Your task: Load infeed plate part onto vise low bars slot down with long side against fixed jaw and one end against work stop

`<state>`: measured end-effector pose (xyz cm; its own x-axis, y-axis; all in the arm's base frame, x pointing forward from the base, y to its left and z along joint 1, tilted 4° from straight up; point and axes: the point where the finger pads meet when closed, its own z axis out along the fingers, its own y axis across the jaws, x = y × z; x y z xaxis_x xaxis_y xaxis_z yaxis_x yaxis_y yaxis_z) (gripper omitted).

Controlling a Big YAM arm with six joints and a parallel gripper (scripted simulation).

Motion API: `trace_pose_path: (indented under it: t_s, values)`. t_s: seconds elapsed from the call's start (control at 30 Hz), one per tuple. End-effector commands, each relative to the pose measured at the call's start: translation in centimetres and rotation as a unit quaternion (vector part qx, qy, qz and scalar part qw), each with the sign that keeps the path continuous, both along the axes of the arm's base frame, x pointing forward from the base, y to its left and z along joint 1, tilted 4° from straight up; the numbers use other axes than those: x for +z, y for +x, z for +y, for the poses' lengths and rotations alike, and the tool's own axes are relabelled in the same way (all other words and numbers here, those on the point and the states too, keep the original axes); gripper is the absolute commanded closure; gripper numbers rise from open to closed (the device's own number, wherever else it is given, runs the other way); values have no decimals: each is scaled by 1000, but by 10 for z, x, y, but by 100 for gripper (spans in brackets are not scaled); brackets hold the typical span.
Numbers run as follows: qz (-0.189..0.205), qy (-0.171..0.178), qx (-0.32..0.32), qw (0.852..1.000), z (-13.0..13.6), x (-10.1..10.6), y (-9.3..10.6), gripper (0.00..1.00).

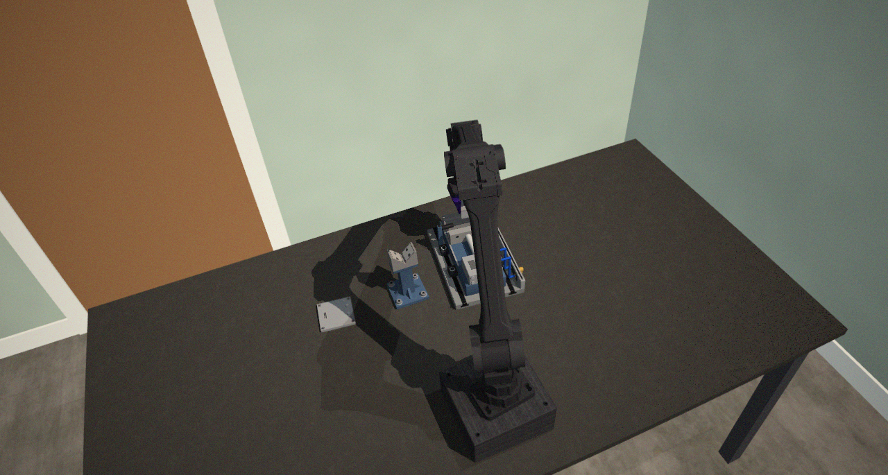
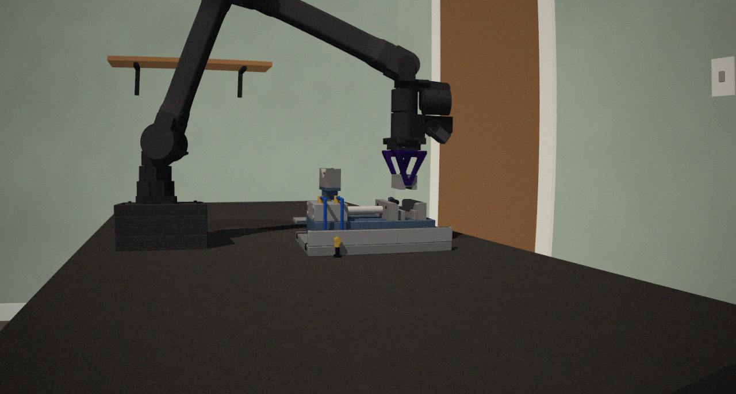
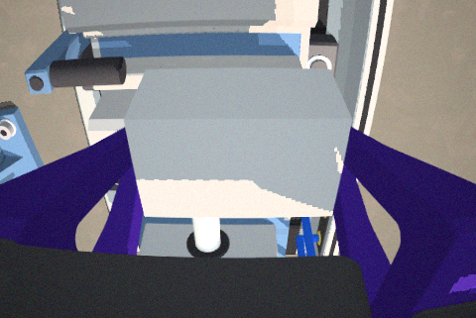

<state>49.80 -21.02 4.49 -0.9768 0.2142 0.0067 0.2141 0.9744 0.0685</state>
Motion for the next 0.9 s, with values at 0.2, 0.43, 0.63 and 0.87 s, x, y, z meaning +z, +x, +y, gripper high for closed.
trace_pose_path:
  t_s: [0.2,0.43,0.63,0.87]
  values:
    - [-8,-4,2,1000,2,-4,12,100]
    - [-8,-4,2,1000,3,-6,11,100]
    - [-6,-3,2,1000,4,-12,10,100]
    - [-14,-6,1,1000,2,-9,14,100]
